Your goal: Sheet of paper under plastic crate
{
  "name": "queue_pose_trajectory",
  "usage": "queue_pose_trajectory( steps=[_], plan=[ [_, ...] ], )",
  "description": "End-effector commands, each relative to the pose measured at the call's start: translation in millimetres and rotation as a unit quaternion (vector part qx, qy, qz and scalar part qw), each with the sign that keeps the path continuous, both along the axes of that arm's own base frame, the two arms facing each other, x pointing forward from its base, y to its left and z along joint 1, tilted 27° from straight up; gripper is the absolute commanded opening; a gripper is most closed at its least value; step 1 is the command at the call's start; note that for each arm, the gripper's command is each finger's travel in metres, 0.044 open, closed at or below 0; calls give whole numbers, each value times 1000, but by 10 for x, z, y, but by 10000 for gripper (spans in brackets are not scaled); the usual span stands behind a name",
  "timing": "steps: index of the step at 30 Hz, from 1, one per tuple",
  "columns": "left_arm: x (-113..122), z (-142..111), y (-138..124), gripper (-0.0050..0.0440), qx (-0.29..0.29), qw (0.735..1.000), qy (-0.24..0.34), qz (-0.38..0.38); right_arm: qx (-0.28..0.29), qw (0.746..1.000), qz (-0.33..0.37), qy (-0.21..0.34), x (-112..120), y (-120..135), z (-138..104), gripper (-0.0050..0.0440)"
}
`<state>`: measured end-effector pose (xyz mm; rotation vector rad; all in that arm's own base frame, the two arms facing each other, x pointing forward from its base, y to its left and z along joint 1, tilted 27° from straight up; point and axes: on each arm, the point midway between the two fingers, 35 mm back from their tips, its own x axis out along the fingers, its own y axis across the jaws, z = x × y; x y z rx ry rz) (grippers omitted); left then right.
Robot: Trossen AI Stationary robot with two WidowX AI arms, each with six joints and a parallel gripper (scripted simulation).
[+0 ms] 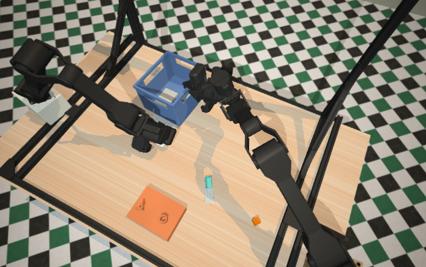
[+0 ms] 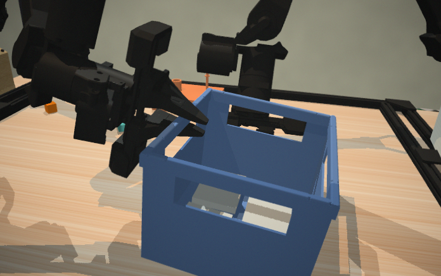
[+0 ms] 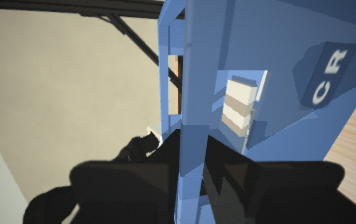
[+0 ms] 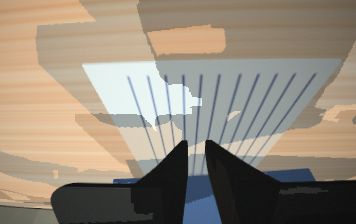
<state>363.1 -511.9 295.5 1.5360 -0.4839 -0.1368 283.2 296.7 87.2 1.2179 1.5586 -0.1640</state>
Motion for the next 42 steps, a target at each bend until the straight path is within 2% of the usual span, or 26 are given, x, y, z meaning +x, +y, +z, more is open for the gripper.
queue_pose_trajectory(
  steps=[1, 17, 30, 35, 42],
  plan=[
    [-170, 448, 22, 0, -38, 999, -25, -13, -9, 1000, -1, 4, -13, 27, -81, 60],
    [-170, 448, 22, 0, -38, 999, -25, -13, -9, 1000, -1, 4, -29, 120, -71, 60],
    [-170, 448, 22, 0, -38, 999, -25, -13, -9, 1000, -1, 4, -111, 84, 115, 60],
    [-170, 448, 22, 0, -38, 999, -25, -13, -9, 1000, -1, 4, -195, 45, 269, 60],
    [-170, 448, 22, 0, -38, 999, -25, -13, -10, 1000, -1, 4, -140, -49, 280, 60]
  ],
)
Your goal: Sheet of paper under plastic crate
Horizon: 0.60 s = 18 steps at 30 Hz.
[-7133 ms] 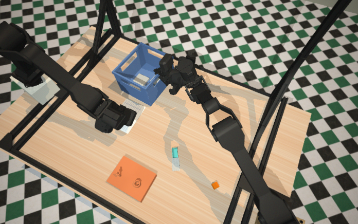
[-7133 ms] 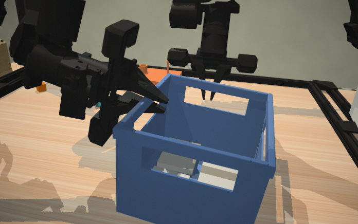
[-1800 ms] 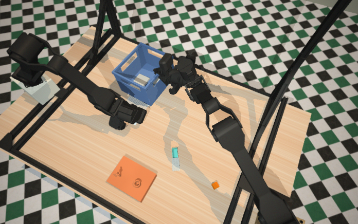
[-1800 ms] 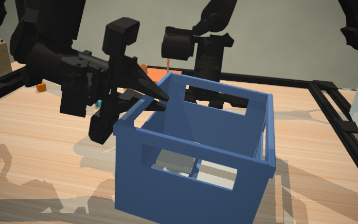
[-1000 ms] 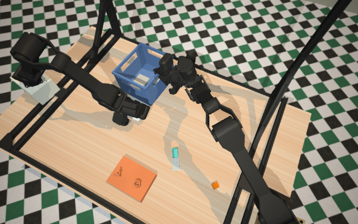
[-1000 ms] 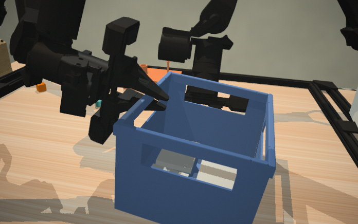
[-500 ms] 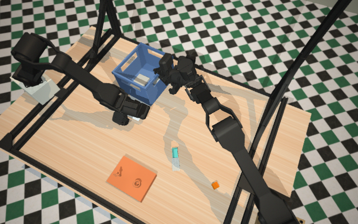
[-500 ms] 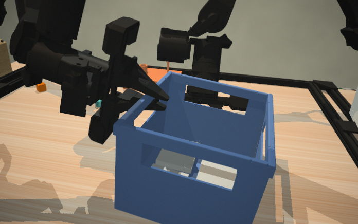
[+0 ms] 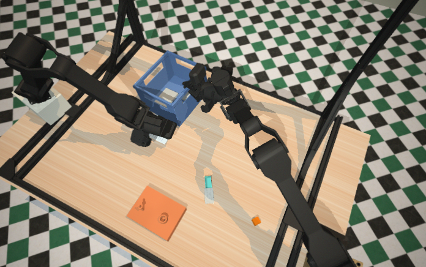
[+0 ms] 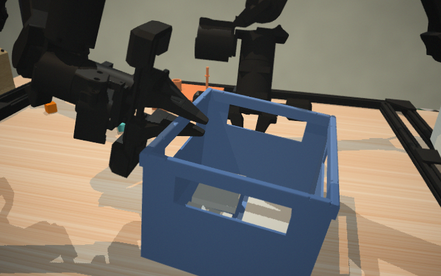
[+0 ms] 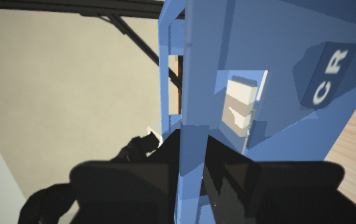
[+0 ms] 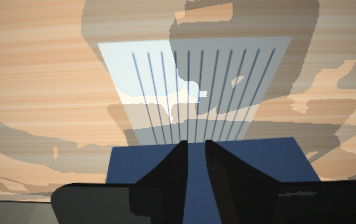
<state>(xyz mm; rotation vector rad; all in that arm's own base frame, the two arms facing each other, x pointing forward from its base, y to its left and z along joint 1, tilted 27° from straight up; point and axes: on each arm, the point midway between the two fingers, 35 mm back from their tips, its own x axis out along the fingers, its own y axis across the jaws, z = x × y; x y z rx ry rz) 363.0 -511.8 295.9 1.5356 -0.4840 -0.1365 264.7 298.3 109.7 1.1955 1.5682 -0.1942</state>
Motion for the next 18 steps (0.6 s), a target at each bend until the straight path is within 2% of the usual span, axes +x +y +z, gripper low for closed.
queue_pose_trajectory(
  steps=[1, 12, 18],
  plan=[
    [-169, 444, 20, 0, -37, 999, -25, -13, 4, 1000, -2, -4, 68, -104, 57, 60],
    [-169, 444, 20, 0, -37, 999, -25, -13, 4, 1000, -2, -5, 247, -442, 82, 60],
    [-169, 444, 20, 0, -37, 999, -25, -13, 5, 1000, -2, -5, 271, -462, 58, 60]
  ],
)
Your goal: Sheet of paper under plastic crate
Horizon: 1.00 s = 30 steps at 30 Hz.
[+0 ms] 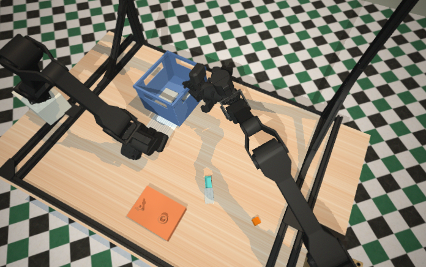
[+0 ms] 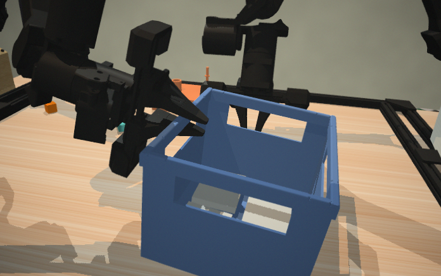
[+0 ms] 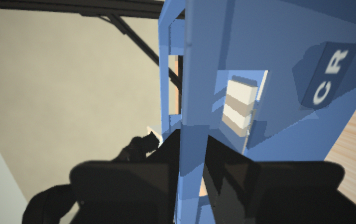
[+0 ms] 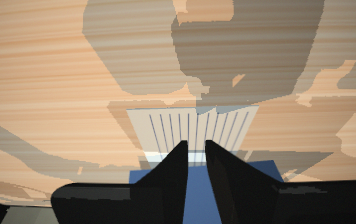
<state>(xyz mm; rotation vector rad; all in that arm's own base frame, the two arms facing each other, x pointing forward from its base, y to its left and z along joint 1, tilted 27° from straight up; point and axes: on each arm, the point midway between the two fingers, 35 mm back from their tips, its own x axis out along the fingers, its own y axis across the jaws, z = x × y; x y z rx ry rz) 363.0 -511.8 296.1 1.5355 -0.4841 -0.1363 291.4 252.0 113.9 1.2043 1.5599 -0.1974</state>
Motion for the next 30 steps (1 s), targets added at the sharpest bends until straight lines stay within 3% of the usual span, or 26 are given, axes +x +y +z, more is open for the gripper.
queue_pose_trajectory(
  steps=[1, 30],
  plan=[
    [-169, 442, 20, 0, -37, 999, -25, -13, 4, 1000, 3, -3, 11, 5, 2, 60],
    [-169, 442, 20, 0, -37, 999, -25, -13, 4, 1000, 3, -3, 125, 51, -234, 60]
  ],
)
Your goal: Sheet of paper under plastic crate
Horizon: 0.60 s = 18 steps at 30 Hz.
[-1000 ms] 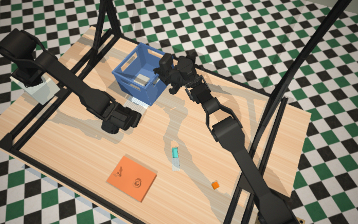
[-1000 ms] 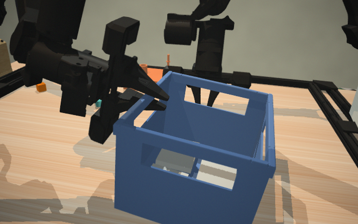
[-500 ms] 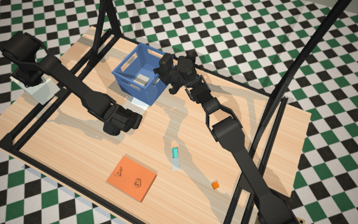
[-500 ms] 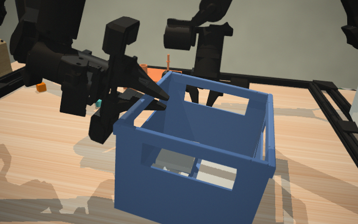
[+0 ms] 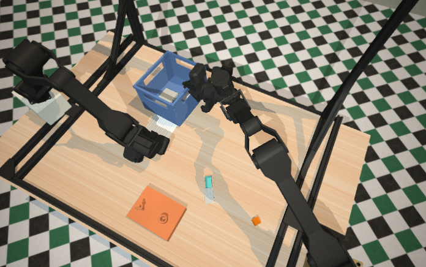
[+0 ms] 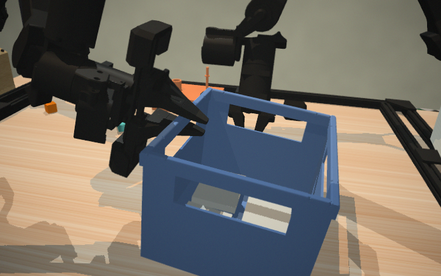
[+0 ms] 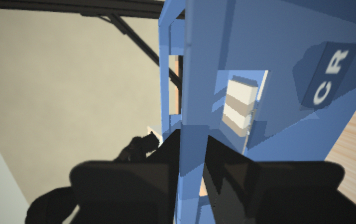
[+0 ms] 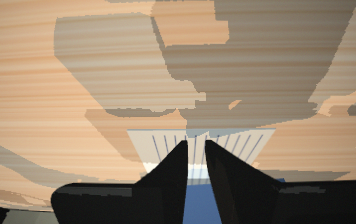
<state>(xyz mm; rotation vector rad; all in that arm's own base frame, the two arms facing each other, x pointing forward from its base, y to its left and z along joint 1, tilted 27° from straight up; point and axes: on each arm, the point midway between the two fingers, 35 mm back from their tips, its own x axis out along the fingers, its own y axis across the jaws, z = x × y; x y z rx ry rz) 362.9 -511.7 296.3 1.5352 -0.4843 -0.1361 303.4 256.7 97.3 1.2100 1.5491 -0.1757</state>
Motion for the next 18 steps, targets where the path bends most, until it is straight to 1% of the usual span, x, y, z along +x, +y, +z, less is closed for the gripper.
queue_pose_trajectory(
  steps=[1, 18],
  plan=[
    [-169, 440, 19, 0, -37, 999, -25, -13, -2, 1000, 1, 6, 8, 5, -74, 60],
    [-169, 440, 19, 0, -37, 999, -25, -13, -2, 1000, 1, 6, 33, 16, -126, 60]
  ],
)
